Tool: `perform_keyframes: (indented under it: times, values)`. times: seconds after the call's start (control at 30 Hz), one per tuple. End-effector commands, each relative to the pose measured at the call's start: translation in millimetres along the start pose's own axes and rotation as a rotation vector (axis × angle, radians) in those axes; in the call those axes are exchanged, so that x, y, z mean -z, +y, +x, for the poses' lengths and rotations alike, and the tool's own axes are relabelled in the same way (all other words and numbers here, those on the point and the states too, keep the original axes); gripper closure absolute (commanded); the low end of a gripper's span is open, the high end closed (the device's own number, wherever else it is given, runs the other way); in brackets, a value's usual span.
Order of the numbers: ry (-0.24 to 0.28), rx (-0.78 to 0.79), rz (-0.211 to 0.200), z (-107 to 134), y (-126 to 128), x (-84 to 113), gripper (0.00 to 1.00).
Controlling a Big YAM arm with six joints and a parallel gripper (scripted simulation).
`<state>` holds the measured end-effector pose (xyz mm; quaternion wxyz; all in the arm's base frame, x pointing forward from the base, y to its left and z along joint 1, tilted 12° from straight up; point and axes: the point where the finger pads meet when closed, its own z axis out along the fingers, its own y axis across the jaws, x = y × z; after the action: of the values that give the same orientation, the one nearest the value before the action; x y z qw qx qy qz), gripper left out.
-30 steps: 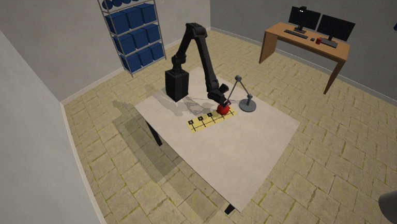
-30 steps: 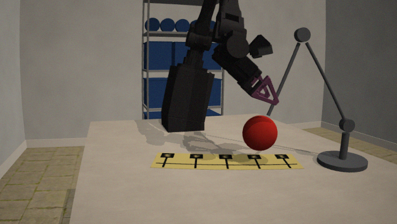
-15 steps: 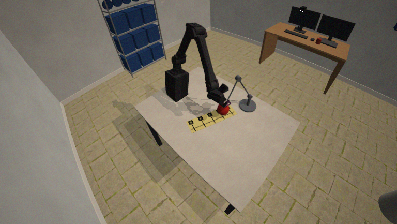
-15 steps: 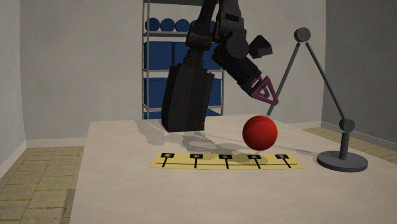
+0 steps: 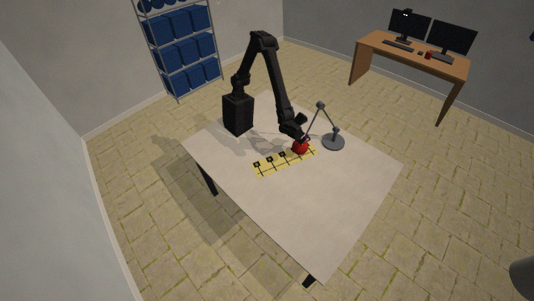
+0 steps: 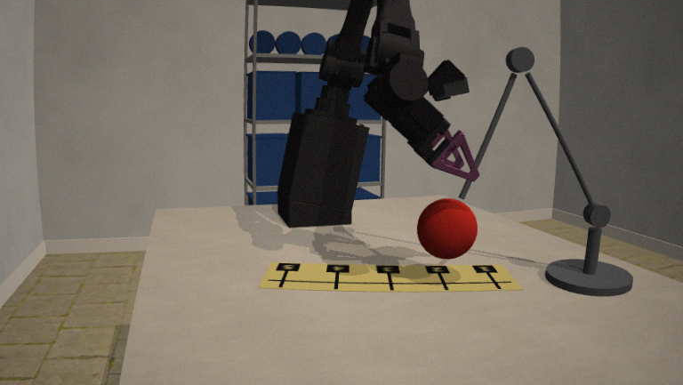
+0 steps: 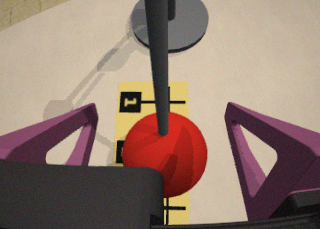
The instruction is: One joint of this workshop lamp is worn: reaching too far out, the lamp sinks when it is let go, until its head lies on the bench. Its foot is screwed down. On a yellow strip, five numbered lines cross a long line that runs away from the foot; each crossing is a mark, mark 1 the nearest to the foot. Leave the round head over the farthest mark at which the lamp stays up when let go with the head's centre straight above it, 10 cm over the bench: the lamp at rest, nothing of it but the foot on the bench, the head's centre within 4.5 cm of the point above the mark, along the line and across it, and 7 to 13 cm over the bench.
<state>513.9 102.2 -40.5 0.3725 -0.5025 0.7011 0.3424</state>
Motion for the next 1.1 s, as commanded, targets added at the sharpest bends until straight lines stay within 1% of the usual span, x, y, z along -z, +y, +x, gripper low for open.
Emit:
perform_keyframes:
  times: [0.0,0.27,0.77,0.83,1.07]
  values:
    - [-0.003,0.009,0.006,-4.1,-3.2,2.4,0.0]
    - [-0.002,0.008,0.006,-3.7,-2.7,2.3,0.0]
    - [-0.002,0.007,0.005,-2.8,1.6,67.1,0.0]
    - [-0.002,0.007,0.005,-2.8,1.6,67.1,0.0]
    - [0.001,-0.022,0.004,4.0,6.5,91.9,0.0]
